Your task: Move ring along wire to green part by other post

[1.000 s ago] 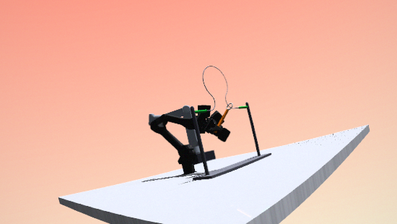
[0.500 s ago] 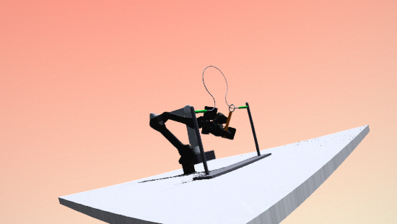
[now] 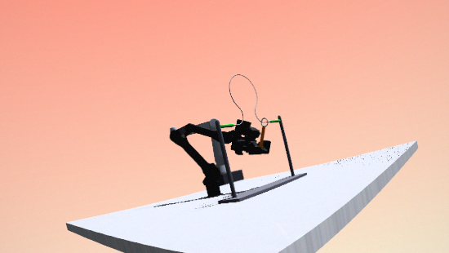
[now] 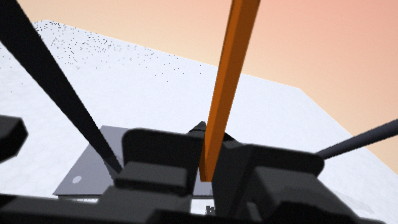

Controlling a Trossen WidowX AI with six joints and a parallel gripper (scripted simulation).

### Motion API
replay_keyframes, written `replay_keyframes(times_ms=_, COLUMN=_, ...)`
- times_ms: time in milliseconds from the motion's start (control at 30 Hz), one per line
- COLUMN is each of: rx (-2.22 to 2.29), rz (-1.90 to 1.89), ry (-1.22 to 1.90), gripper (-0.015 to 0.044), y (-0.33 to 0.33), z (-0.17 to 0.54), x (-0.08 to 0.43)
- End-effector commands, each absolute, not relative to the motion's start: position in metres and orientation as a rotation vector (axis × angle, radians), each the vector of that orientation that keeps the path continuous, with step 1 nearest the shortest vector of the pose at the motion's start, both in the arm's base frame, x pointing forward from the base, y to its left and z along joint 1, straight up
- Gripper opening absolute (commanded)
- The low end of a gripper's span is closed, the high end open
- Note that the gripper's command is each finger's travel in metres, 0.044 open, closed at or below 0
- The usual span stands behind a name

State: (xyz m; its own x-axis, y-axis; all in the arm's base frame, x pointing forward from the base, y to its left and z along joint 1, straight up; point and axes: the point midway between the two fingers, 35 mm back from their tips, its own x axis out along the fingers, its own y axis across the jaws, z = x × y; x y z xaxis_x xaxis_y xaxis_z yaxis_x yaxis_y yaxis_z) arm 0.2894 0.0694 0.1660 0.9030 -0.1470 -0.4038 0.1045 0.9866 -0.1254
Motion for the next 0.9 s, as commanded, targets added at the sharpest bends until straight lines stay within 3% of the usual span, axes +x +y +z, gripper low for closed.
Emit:
replay_keyframes(times_ms=0, rx=-0.062, rz=-0.128, ry=0.428, gripper=-0.0150, y=0.077, z=0.166, x=0.290)
replay_keyframes(times_ms=867, rx=-0.015, rz=-0.118, ry=0.429, gripper=-0.0150, y=0.109, z=0.166, x=0.289)
